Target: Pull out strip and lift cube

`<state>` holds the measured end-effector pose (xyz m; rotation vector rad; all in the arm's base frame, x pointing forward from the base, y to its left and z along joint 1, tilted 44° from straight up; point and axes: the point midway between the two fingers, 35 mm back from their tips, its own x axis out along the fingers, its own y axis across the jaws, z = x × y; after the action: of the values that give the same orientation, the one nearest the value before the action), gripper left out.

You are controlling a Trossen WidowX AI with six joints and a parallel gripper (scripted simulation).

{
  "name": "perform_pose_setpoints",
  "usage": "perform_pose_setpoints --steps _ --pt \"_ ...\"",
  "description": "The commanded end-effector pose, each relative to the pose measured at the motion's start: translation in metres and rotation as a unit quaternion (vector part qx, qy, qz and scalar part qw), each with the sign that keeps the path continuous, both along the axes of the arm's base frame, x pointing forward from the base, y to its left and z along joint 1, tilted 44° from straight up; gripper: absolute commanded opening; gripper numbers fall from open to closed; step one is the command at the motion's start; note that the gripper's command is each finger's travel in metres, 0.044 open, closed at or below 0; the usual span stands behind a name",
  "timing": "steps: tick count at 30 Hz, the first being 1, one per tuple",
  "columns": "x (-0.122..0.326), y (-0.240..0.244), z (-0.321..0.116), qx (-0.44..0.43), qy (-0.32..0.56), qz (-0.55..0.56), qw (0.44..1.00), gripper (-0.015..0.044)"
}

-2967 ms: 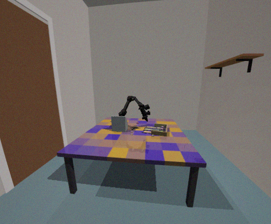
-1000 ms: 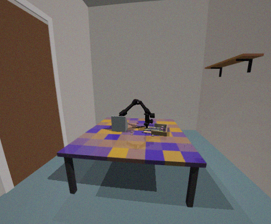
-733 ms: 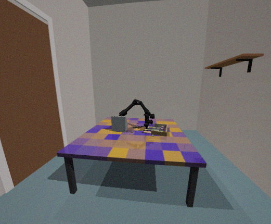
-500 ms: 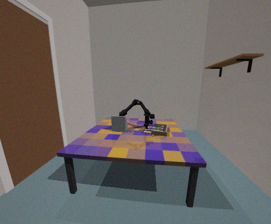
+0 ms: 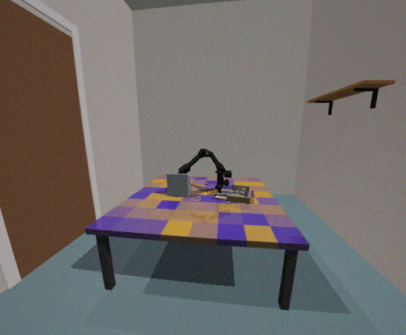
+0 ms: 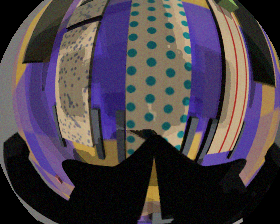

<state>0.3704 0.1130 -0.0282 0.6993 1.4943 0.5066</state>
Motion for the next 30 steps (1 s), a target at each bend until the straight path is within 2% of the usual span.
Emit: perform_pose_setpoints --steps 1,30 --pt "0.0 0.0 -0.001 -0.001 0.001 -0.001 1.0 0.0" --pt "-0.01 0.003 -0.002 -0.001 0.001 -0.001 1.0 0.0"
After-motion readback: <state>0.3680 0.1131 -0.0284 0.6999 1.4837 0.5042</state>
